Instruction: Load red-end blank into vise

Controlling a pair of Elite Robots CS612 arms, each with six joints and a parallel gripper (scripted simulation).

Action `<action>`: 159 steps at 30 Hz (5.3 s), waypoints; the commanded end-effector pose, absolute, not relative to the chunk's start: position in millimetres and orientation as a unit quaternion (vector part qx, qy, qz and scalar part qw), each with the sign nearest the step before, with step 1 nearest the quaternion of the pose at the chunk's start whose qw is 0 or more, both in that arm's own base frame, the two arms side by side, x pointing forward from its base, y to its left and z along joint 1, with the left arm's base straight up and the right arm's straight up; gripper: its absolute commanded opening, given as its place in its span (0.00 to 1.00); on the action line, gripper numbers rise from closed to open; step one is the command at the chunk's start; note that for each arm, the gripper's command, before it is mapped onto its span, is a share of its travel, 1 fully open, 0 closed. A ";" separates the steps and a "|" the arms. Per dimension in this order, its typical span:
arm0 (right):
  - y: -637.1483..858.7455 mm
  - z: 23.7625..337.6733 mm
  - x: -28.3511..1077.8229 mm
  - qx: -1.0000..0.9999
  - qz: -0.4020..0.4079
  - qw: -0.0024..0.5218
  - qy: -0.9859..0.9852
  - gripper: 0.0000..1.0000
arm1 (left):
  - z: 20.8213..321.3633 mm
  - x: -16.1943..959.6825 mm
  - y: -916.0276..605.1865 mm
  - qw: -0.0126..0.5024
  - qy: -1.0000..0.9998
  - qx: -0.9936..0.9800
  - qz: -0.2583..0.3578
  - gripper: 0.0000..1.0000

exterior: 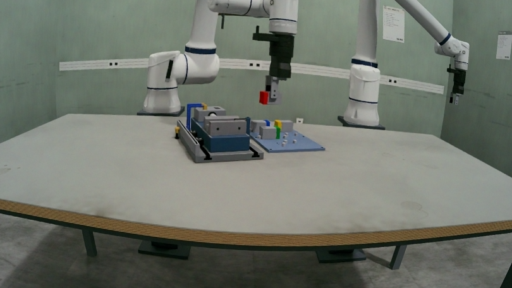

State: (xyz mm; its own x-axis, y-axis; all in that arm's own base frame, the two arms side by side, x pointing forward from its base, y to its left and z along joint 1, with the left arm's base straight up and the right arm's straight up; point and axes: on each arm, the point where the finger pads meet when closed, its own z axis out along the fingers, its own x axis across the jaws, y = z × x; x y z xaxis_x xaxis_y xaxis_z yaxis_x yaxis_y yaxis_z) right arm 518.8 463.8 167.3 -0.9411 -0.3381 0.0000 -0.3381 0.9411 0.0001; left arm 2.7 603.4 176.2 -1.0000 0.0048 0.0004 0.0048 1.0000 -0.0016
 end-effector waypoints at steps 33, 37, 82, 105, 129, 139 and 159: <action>388.0 165.9 578.8 0.172 0.000 -0.001 -0.985 0.00 | 177.0 2.9 604.0 0.000 -1.000 -0.002 0.000 1.00; 381.0 165.7 584.3 0.172 0.000 -0.001 -0.985 0.00 | 177.0 2.9 604.0 0.000 -1.000 -0.002 0.000 1.00; 325.9 163.8 627.1 0.172 0.000 -0.001 -0.985 0.00 | 177.0 2.9 604.0 0.000 -1.000 -0.002 0.000 1.00; 325.9 143.8 627.2 0.172 0.000 -0.001 -0.985 0.00 | 177.0 2.9 604.0 0.000 -1.000 -0.002 0.000 1.00; 325.9 140.3 627.2 0.172 0.000 -0.001 -0.985 0.00 | 177.0 2.9 604.0 0.000 -1.000 -0.002 0.000 1.00; 325.9 139.7 627.2 0.172 0.000 -0.001 -0.985 0.00 | 177.0 2.9 604.0 0.000 -1.000 -0.002 0.000 1.00; 325.9 138.0 627.2 0.172 0.000 -0.001 -0.985 0.00 | 177.0 2.9 604.0 0.000 -1.000 -0.002 0.000 1.00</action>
